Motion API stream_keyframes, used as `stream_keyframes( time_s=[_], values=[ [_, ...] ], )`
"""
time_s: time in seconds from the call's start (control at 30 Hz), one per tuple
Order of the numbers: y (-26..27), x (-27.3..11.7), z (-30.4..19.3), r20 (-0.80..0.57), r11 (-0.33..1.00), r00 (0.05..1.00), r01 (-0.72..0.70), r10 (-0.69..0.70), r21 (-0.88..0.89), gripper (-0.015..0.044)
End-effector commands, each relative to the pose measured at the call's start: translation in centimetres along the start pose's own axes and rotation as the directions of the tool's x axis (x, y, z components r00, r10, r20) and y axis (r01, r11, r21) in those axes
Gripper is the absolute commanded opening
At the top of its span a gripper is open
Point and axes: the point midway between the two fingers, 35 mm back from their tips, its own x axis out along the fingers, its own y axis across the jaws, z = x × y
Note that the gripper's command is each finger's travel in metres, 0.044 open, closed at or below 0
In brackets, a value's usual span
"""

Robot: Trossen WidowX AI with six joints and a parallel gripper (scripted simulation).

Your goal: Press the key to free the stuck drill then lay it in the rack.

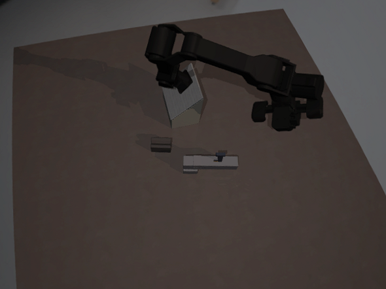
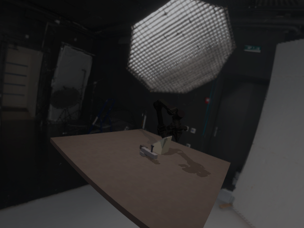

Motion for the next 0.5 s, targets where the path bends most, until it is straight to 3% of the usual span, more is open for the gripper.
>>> stream_keyframes(
  time_s=[0.0, 0.3, 0.47],
  values=[
    [-4.7, 0.6, 3.0, 0.006, 0.987, 0.989, 0.150, -0.150, -0.053, 0.0000],
    [-17.8, -0.1, 9.0, -0.049, 0.841, 0.857, 0.490, -0.513, -0.231, 0.0000],
    [-18.8, -0.3, 9.3, -0.056, 0.826, 0.843, 0.507, -0.534, -0.247, 0.0000]
  ],
)
